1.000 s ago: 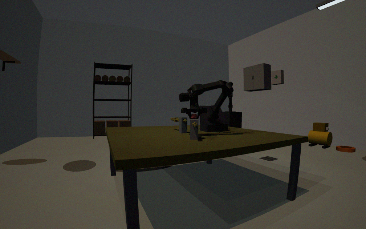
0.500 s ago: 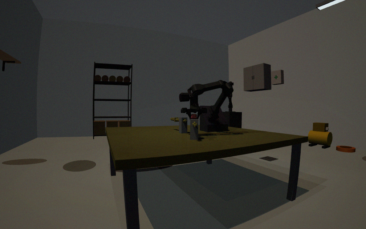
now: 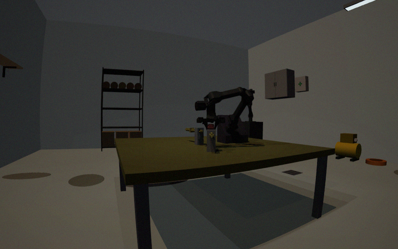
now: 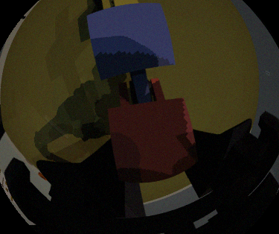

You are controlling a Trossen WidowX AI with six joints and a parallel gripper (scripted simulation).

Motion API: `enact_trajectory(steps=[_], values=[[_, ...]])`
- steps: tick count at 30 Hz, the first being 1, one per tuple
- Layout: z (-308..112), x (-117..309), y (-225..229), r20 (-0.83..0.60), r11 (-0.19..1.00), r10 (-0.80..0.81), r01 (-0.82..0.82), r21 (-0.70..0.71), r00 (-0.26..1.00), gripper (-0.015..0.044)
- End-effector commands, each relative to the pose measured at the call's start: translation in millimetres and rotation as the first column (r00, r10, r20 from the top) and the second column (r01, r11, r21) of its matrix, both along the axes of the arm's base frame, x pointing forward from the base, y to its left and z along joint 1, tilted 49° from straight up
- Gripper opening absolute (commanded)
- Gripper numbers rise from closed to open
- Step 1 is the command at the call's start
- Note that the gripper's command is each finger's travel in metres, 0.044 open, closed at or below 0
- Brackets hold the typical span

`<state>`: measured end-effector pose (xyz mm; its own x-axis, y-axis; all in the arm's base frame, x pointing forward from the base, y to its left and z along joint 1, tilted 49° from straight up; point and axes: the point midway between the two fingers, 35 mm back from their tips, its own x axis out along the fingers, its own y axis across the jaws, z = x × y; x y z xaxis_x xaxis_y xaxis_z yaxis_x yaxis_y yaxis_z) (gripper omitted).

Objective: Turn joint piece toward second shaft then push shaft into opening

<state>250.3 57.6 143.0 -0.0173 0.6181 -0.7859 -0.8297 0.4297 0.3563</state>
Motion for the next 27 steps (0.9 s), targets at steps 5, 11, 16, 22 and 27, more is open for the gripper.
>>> enact_trajectory(steps=[5,11,16,22,27], values=[[0.0,0.0,0.0,0.0,1.0,0.0,0.0,0.0,1.0,0.0156],[0.0,0.0,0.0,0.0,1.0,0.0,0.0,0.0,1.0,0.0147],[0.0,0.0,0.0,0.0,1.0,0.0,0.0,0.0,1.0,0.0016],[-0.3,0.1,0.0,0.004,1.0,0.001,-0.001,0.004,1.0,0.0],[-3.9,0.8,-0.1,0.067,0.998,0.007,-0.011,0.055,0.998,0.0]])
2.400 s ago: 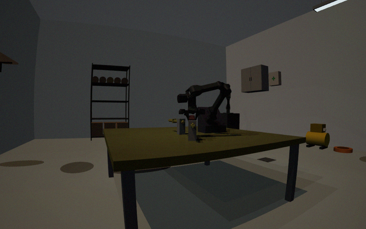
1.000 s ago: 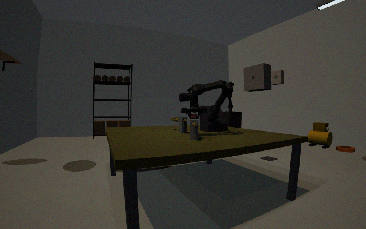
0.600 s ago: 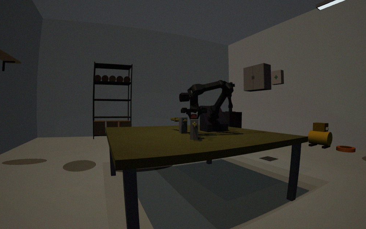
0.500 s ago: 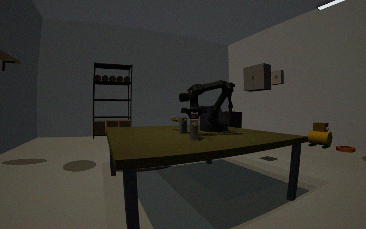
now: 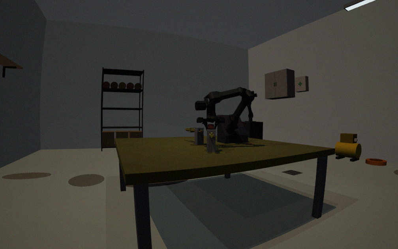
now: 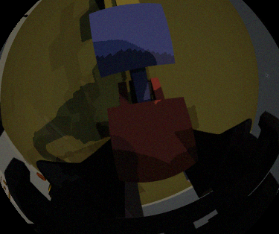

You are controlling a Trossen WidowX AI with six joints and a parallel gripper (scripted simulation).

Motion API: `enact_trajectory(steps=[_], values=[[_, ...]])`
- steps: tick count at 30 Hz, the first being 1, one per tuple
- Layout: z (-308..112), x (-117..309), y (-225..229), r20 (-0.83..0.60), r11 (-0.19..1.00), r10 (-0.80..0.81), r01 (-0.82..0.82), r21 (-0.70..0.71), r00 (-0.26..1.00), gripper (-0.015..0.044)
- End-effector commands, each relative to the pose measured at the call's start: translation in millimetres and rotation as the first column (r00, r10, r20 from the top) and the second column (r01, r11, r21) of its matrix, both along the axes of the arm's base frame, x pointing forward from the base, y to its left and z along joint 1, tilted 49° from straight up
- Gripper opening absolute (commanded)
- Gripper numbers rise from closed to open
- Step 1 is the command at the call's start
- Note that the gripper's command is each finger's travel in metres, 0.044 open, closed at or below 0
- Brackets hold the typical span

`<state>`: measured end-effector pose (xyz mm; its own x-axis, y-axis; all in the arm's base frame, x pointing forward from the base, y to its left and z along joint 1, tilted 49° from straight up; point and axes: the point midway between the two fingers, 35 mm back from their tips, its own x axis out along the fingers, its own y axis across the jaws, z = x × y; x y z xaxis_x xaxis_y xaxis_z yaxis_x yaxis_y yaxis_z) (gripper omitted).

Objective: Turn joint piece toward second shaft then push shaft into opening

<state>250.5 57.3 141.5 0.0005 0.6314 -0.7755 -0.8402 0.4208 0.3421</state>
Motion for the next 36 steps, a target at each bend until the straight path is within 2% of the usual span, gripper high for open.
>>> enact_trajectory(steps=[1,27,36], values=[[-3.3,0.7,0.3,0.055,0.999,0.007,-0.009,0.049,0.998,0.0],[-22.1,10.1,3.2,0.368,0.929,0.037,-0.168,0.33,0.929,0.0],[-22.4,10.6,3.4,0.38,0.923,0.04,-0.18,0.34,0.924,0.0]])
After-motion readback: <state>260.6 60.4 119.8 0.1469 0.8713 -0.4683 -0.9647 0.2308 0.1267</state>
